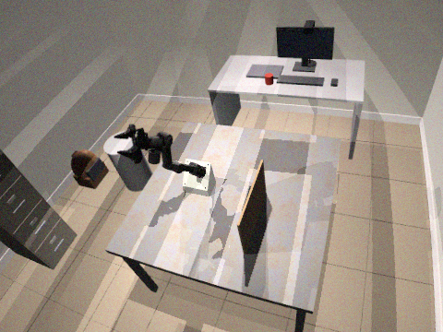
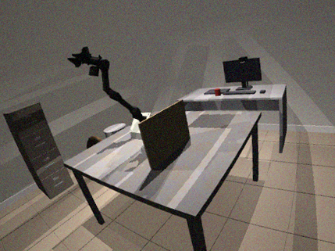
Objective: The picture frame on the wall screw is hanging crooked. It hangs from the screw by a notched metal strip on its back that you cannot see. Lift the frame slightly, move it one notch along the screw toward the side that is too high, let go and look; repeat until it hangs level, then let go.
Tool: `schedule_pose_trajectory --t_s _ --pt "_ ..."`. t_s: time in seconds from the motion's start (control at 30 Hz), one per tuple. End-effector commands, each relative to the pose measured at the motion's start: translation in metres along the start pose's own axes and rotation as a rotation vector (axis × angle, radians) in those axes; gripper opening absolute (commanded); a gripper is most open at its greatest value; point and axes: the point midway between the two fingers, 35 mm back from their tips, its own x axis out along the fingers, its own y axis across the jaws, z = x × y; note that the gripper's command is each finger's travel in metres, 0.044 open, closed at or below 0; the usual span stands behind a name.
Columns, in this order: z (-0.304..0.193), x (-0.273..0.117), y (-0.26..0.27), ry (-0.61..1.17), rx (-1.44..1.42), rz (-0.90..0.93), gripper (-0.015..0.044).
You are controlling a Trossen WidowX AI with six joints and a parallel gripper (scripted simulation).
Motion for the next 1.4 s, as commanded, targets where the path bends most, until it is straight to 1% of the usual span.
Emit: schedule_pose_trajectory --t_s 0.0,0.13,0.17,0.43,0.67,0.83,1.0,1.17,1.37 --pt "0.001 -0.001 0.0 -0.006 -0.008 -0.008 0.0374" --pt "0.022 -0.02 0.005 -0.133 -0.178 -0.172 0.0269" --pt "0.028 -0.027 0.007 -0.17 -0.229 -0.222 0.026" --pt "0.051 -0.098 0.033 -0.457 -0.613 -0.617 0.026" --pt "0.04 -0.172 0.064 -0.699 -0.9 -0.956 0.026" --pt "0.015 -0.227 0.086 -0.87 -1.06 -1.176 0.026" --pt "-0.022 -0.283 0.106 -1.048 -1.19 -1.388 0.026" --pt "-0.073 -0.34 0.123 -1.238 -1.294 -1.598 0.026" --pt "-0.146 -0.406 0.135 -1.487 -1.366 -1.807 0.026"
